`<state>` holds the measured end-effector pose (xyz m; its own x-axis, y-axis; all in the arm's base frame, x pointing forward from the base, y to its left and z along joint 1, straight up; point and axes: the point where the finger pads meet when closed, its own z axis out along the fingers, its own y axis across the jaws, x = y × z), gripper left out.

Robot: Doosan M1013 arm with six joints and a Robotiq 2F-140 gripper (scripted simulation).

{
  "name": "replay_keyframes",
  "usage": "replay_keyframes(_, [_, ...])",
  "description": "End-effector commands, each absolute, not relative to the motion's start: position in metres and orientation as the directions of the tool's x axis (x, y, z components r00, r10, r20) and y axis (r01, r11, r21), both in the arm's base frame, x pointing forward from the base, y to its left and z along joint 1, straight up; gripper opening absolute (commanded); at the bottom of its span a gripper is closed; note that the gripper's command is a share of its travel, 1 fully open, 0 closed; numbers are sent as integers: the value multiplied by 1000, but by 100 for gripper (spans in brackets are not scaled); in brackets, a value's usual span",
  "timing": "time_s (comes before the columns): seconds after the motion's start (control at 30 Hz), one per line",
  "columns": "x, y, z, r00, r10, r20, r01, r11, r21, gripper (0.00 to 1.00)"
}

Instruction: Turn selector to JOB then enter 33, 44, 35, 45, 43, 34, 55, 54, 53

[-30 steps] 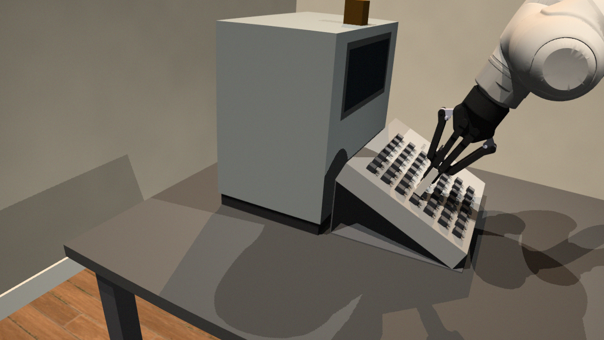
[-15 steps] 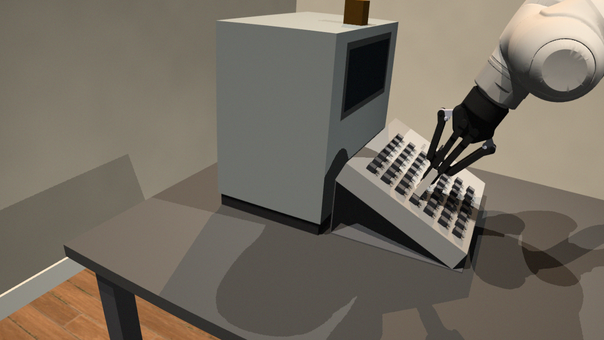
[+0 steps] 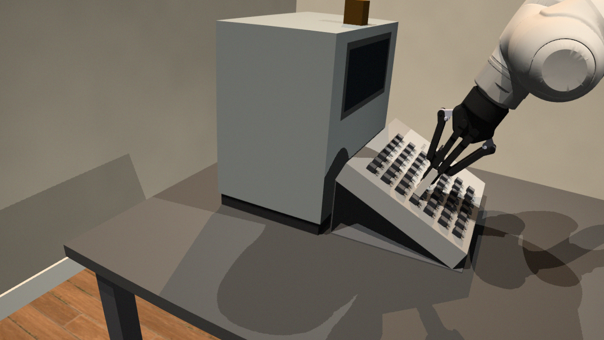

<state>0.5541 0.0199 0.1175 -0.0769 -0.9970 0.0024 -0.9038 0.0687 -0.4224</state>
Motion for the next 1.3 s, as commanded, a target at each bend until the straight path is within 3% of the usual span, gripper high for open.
replay_keyframes(0.0, [554, 19, 116, -77, -997, 5, -903, 67, -424, 0])
replay_keyframes(1.27, [539, 21, 149, -77, -997, 5, -903, 67, -424, 0])
